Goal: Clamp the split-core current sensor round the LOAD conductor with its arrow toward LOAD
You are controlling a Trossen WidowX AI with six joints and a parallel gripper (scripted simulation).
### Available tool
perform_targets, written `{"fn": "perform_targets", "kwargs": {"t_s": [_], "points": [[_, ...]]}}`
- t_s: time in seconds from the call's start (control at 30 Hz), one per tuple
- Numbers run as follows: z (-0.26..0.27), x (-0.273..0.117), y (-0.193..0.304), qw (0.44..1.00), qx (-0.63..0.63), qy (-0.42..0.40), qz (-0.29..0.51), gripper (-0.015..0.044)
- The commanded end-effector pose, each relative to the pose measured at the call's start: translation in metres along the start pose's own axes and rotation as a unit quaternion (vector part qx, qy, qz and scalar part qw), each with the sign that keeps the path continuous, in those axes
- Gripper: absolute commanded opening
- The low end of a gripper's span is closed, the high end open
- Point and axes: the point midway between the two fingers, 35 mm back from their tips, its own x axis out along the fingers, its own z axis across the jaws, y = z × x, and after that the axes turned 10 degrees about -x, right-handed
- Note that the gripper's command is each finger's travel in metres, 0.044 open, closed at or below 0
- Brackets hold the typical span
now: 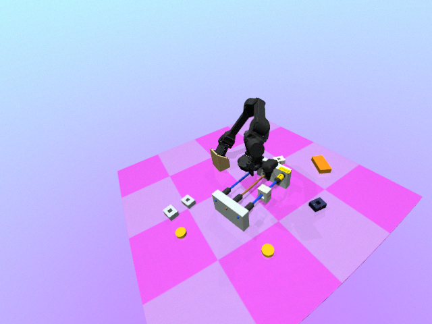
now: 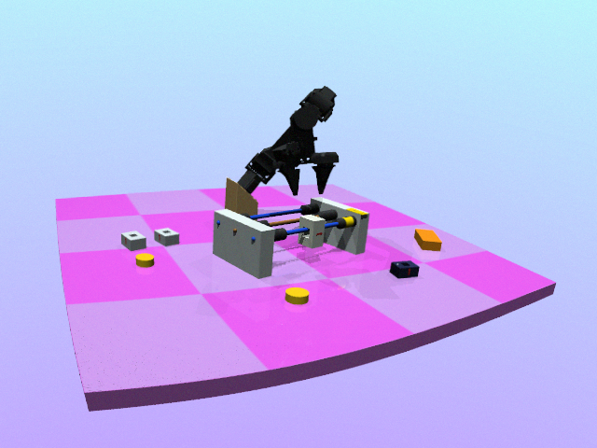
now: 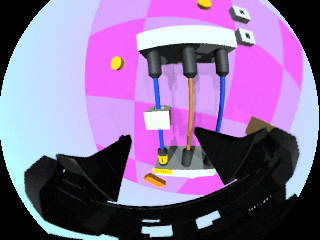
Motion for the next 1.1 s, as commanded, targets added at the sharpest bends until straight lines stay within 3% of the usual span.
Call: {"fn": "perform_targets", "kwargs": {"t_s": [0.0, 0.87, 1.07], "points": [[0.0, 0.0, 0.001, 1.0, -0.001, -0.001, 0.002, 0.044], [0.0, 0.0, 0.001, 1.0, -0.001, -0.001, 0.002, 0.044], [-0.004, 0.003, 0.036, 0.991, -0.106, 0.033, -0.077, 0.044]]}}
